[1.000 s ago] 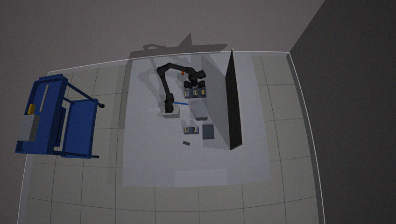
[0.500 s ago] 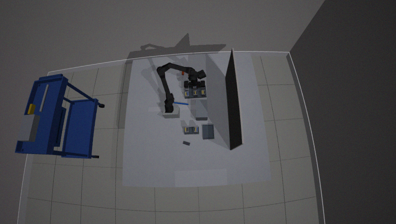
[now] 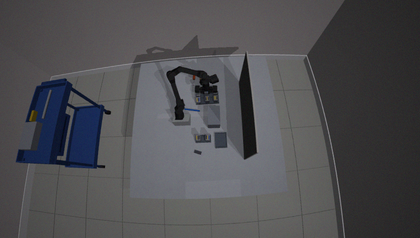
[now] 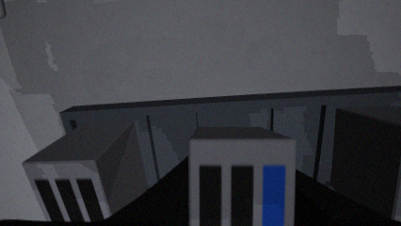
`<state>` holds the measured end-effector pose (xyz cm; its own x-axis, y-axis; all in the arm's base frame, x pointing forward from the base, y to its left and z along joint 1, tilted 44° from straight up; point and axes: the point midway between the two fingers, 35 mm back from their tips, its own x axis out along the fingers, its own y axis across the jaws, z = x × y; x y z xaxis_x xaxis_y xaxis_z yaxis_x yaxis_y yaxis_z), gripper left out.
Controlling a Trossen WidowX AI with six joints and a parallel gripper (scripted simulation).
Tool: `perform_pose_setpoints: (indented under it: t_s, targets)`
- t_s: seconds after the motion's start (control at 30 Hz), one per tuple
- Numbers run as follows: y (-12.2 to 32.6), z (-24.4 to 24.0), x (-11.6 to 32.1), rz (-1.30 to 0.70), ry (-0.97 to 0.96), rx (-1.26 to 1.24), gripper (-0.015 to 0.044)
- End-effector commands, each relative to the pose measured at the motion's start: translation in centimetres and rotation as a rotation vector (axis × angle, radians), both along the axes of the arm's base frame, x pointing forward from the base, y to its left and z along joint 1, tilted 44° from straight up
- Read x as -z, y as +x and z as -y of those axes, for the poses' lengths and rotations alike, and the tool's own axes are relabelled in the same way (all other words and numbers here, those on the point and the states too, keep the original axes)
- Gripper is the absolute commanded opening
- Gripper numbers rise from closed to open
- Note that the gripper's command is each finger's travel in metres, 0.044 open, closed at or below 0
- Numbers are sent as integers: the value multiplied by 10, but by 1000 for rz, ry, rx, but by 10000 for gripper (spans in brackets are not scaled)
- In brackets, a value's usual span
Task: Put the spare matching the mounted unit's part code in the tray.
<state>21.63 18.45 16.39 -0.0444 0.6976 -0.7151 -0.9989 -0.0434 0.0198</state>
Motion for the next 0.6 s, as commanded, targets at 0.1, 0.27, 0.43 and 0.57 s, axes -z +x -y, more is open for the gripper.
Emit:
perform_pose_setpoints:
  t_s: [0.1, 0.27, 0.43, 0.57]
  targets:
    - [6, 25, -27, 12, 2, 6, 0]
    - [4, 44, -46, 10, 4, 9, 0]
    - [4, 47, -49, 10, 5, 9, 0]
    - [3, 52, -55, 6, 1, 11, 0]
